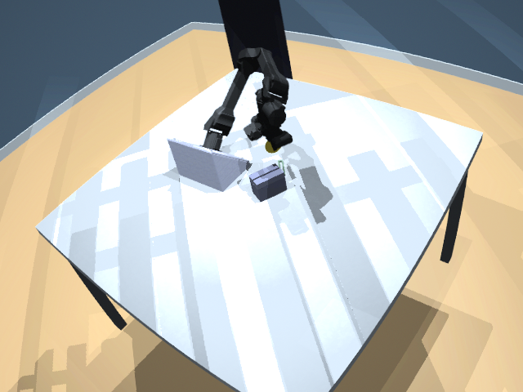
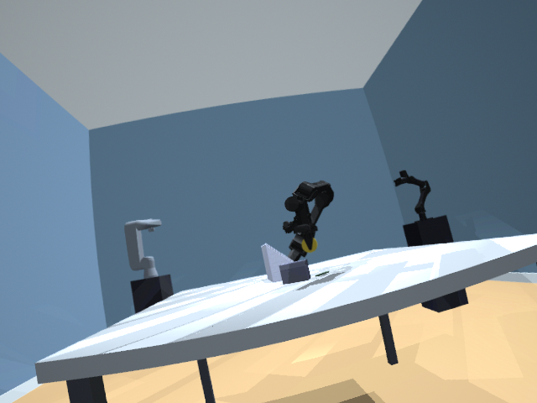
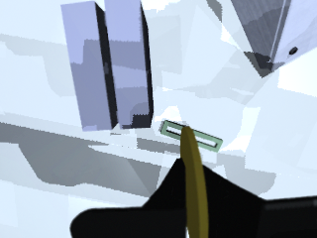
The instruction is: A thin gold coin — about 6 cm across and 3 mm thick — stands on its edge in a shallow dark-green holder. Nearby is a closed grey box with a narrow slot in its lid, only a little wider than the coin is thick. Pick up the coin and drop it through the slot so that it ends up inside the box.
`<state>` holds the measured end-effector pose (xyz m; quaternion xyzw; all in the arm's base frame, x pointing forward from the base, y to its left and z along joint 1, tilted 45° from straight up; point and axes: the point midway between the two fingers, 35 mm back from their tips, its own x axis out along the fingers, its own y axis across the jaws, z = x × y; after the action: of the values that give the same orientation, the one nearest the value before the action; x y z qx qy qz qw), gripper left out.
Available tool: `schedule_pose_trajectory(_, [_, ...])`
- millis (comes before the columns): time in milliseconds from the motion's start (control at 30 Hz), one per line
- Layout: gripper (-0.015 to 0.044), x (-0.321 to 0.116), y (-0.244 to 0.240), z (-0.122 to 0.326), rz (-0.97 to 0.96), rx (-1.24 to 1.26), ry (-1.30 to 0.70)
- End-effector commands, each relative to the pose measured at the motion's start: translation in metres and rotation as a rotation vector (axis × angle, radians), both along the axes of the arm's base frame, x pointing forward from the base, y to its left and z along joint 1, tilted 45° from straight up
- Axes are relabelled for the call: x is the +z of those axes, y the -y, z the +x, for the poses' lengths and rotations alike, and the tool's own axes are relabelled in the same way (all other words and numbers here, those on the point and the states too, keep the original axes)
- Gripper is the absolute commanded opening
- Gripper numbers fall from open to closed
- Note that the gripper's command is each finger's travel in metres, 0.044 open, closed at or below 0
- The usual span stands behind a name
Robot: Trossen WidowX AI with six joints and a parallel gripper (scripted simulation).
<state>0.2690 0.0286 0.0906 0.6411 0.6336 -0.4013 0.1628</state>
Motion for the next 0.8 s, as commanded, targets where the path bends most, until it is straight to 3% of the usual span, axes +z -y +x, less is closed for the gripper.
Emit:
schedule_pose_trajectory(0, [0.0000,-0.006,0.007,0.006,-0.004,0.005,0.008])
schedule_pose_trajectory(767, [0.0000,-0.047,0.044,0.027,-0.002,0.004,0.006])
